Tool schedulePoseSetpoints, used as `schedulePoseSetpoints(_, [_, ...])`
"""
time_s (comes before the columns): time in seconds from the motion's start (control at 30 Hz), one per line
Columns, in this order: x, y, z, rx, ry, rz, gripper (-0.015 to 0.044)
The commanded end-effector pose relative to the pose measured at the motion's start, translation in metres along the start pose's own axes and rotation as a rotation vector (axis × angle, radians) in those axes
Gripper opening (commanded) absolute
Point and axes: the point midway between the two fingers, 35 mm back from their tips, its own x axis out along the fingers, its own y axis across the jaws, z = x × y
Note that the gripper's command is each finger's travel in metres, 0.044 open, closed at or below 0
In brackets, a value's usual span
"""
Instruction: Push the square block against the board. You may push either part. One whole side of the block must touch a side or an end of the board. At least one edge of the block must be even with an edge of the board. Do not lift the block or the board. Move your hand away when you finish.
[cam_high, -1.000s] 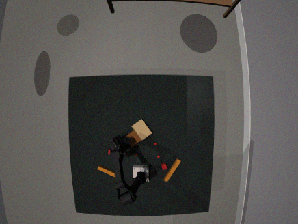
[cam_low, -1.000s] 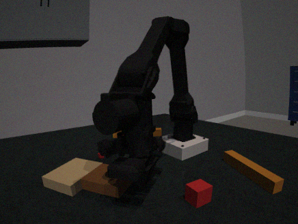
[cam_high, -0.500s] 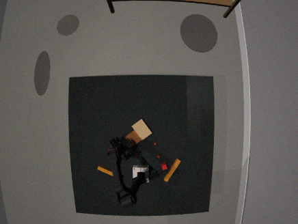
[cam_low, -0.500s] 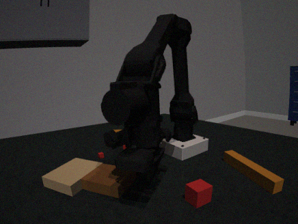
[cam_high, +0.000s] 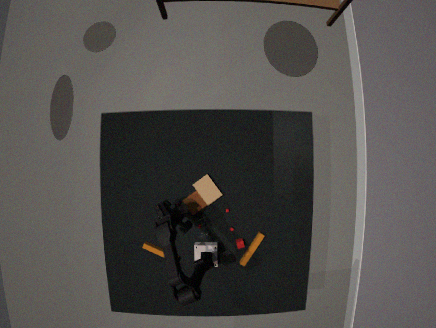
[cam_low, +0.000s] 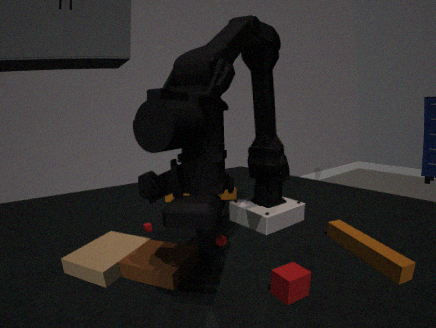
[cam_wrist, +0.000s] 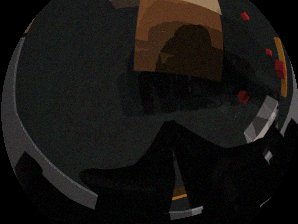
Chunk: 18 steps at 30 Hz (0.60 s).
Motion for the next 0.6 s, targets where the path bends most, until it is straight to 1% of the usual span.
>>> schedulePoseSetpoints(0.0, [-0.001,0.007,0.010,-0.149,0.000,0.000,0.0000])
schedulePoseSetpoints(0.57, [-0.005,0.028,0.050,-0.736,-0.003,-0.004,0.0000])
